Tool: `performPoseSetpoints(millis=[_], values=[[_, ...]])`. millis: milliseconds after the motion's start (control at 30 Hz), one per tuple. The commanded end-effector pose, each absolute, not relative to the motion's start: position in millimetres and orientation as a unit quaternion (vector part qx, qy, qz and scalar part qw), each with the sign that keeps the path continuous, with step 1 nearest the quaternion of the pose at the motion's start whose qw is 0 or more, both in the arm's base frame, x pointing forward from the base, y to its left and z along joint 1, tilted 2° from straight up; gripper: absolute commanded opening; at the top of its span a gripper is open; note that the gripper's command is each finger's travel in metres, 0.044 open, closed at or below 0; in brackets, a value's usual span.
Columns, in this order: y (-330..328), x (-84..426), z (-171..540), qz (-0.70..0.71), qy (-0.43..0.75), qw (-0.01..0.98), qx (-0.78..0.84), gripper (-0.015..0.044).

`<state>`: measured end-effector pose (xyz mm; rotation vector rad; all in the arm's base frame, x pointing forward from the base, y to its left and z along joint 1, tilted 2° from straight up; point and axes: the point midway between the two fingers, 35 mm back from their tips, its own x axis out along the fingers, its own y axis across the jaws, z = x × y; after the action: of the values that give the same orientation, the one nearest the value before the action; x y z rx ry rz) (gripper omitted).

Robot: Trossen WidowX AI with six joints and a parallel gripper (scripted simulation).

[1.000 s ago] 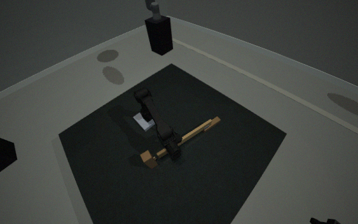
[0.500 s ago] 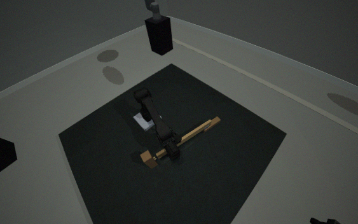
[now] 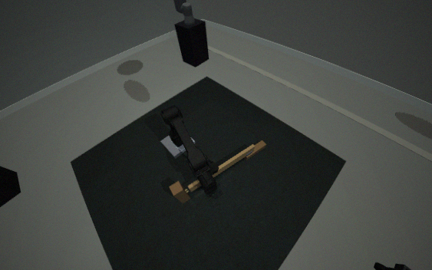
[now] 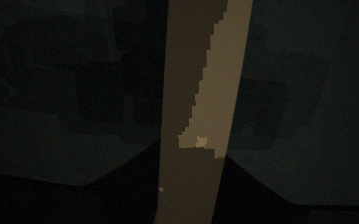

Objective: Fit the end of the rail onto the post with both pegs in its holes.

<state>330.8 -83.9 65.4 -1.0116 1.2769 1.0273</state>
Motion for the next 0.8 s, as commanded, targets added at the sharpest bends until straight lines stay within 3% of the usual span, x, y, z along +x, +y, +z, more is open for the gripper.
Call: performPoseSetpoints(millis=[0, 767], values=[[-86.3, 330.5, 64.8, 0.437, 0.544, 0.571, -0.432, 0.0000], [-92.9, 328.4, 66.8, 0.437, 0.545, 0.571, -0.432, 0.0000]])
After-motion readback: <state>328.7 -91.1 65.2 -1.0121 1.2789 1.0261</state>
